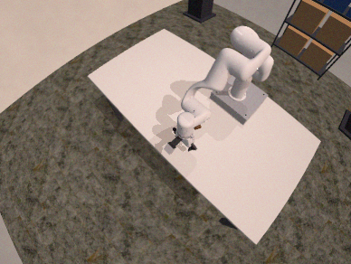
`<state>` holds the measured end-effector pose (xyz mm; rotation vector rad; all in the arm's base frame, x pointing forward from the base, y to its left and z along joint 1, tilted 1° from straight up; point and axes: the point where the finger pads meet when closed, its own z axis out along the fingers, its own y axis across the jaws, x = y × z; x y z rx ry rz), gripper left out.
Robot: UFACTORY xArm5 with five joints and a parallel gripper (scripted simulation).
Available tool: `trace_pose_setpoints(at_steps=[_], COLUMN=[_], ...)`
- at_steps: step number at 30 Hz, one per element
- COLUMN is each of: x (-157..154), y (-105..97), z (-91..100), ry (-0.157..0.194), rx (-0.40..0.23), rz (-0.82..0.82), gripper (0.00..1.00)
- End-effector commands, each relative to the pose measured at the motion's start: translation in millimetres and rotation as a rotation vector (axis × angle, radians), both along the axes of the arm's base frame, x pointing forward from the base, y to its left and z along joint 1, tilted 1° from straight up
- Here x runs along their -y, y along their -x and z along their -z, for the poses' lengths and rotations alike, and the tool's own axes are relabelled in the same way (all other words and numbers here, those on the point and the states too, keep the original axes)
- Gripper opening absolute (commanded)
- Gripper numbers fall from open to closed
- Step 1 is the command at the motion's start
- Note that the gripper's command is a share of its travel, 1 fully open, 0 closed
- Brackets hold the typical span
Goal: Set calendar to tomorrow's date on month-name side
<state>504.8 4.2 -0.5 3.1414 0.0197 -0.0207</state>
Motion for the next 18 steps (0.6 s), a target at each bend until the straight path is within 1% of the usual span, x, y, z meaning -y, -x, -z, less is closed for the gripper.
trace_pose_setpoints(at_steps=[1, 7, 14, 16, 18], x=[0.0, 0.0, 0.2, 0.2, 0.2], y=[-2.9, -2.9, -2.8, -2.8, -2.8], z=[2.2, 4.6, 21.0, 21.0, 25.1], ry=[0.000, 0.000, 0.000, 0.000, 0.000], rx=[0.007, 0.007, 0.007, 0.007, 0.007], rz=[0.000, 0.000, 0.000, 0.000, 0.000], gripper=[1.00, 1.00, 1.00, 1.00, 1.00])
